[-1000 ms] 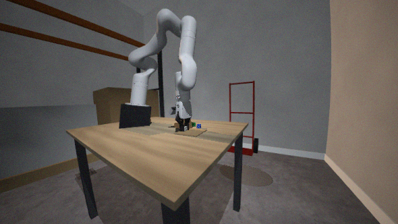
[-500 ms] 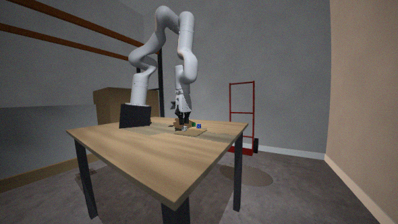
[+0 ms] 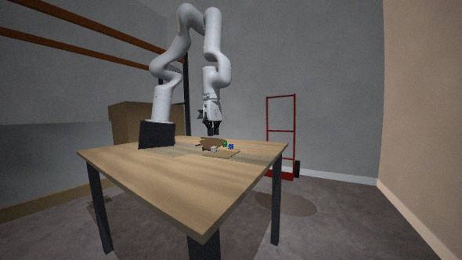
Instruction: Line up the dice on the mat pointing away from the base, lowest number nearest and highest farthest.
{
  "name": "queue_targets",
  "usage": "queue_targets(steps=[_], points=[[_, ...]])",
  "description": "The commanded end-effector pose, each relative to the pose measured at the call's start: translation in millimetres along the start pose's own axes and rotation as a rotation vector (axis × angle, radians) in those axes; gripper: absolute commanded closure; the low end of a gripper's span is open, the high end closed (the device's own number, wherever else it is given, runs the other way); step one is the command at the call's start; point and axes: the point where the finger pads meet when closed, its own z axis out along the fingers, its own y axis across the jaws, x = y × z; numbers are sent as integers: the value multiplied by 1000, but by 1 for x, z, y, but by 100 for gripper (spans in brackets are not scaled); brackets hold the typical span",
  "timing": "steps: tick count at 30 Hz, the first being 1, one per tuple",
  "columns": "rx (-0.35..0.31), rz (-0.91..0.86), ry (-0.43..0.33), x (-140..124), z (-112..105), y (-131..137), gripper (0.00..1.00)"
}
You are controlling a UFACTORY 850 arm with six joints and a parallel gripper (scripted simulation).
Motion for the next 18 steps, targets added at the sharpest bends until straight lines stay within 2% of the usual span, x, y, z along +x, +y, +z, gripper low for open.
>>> queue_targets(steps=[1,9,10,18], points=[[-3,1,23,-1,-7,0,58],[-3,1,23,-1,-9,0,58],[-3,1,23,-1,-9,0,0],[-3,1,23,-1,-9,0,0]])
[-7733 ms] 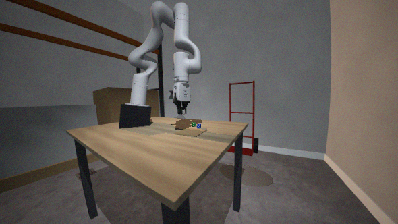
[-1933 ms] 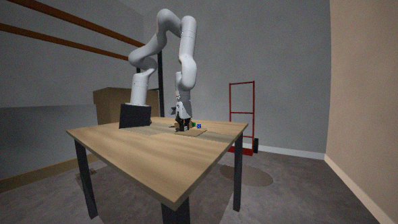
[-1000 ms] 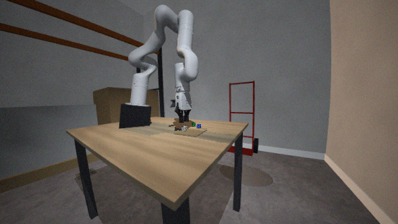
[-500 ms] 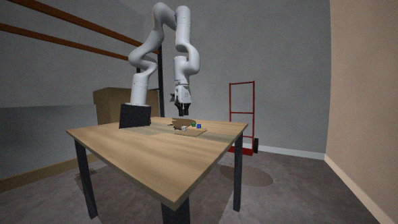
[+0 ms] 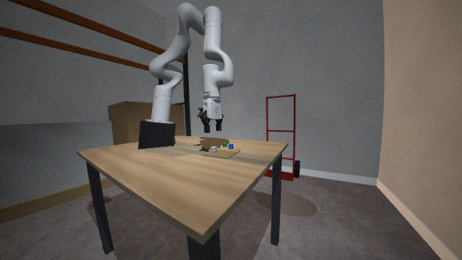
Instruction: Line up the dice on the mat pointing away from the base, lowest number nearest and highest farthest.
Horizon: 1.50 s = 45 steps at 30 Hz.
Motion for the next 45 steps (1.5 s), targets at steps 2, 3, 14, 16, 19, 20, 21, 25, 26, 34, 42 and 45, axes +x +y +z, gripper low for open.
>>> queue_targets(steps=[2,3,14,16,19,20,21,25,26,34,42,45], points=[[1,0,2,-1,-1,0,0],[1,0,2,-1,-1,0,0],[1,6,2,-1,-1,0,0],[1,23,2,-2,0,2,0],[0,83,2,-4,0,7,0],[0,112,2,-5,1,10,0],[0,146,3,-6,1,13,0],[0,228,3,-9,2,20,0],[0,275,3,-10,3,24,0],[1,609,3,-20,7,55,0],[1,884,2,-27,11,82,0],[1,1013,2,-29,12,94,0]])
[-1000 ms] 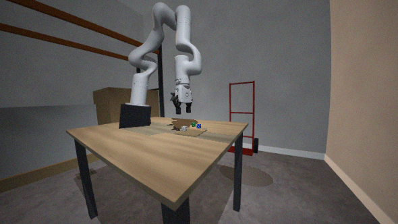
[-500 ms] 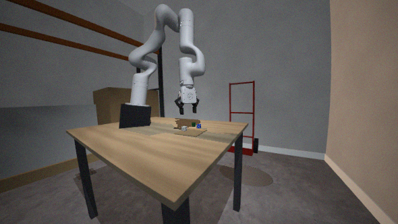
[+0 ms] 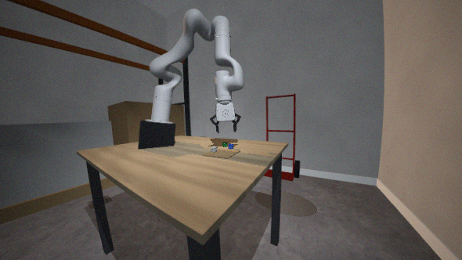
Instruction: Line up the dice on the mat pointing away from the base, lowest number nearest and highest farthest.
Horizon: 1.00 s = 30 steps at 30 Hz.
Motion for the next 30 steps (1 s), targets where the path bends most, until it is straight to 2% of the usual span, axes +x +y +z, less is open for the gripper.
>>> queue_targets(steps=[1,5,10,11,30], points=[[43,161,24,9,2,13,0],[44,250,22,15,3,20,0],[44,273,21,17,3,22,0],[44,273,21,17,3,22,58],[44,273,21,17,3,22,58]])
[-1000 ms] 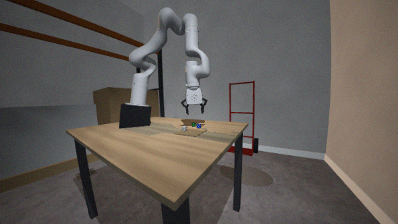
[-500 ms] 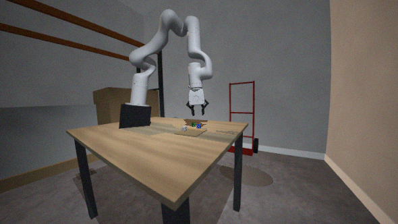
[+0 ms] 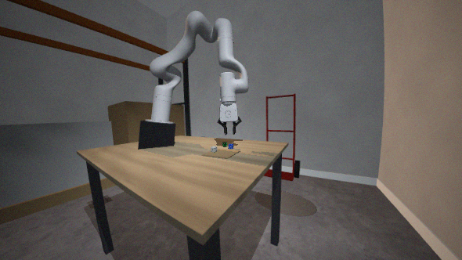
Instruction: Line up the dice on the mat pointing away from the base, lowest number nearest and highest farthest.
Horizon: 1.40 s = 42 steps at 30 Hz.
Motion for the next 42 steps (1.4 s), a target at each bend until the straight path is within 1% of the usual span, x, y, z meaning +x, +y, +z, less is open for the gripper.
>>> queue_targets(steps=[1,23,34,42], points=[[19,1,0,0,-1,1,58],[19,1,0,0,0,1,58],[20,2,0,0,8,1,58],[20,2,0,0,18,1,58]])
